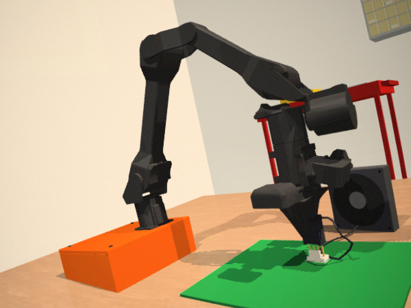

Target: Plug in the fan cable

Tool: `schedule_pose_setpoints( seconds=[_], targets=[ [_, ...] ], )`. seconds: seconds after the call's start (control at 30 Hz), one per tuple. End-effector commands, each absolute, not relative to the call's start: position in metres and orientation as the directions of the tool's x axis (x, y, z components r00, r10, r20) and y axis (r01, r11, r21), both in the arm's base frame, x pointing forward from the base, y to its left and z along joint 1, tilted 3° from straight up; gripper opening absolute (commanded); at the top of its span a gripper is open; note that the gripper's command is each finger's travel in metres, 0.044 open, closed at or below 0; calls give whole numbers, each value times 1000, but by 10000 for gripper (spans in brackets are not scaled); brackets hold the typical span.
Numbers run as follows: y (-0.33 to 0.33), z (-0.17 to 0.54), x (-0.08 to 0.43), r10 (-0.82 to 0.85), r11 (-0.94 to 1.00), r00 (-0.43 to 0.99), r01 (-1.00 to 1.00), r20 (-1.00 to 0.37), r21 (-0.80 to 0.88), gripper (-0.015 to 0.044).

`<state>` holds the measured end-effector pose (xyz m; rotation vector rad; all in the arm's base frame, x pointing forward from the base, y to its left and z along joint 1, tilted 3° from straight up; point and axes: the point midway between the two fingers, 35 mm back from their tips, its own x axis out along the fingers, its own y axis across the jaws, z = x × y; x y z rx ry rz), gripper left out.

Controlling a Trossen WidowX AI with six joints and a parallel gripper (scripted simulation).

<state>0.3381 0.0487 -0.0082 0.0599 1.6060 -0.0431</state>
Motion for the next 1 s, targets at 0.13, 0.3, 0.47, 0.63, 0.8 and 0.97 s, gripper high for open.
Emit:
schedule_pose_setpoints(
  seconds=[0.13, 0.3, 0.47, 0.63, 0.8, 0.97],
  targets=[
    [48, -9, 338, 8, 998, -34, 70, -999, 6, 0],
    [48, -10, 338, 8, 998, -34, 70, -999, 6, 0],
    [48, -12, 339, 8, 998, -34, 70, -999, 6, 0],
    [48, -13, 339, 8, 998, -34, 70, -999, 6, 0],
    [48, -14, 339, 8, 998, -34, 70, -999, 6, 0],
    [48, -15, 339, 8, 998, -34, 70, -999, 6, 0]
  ],
)
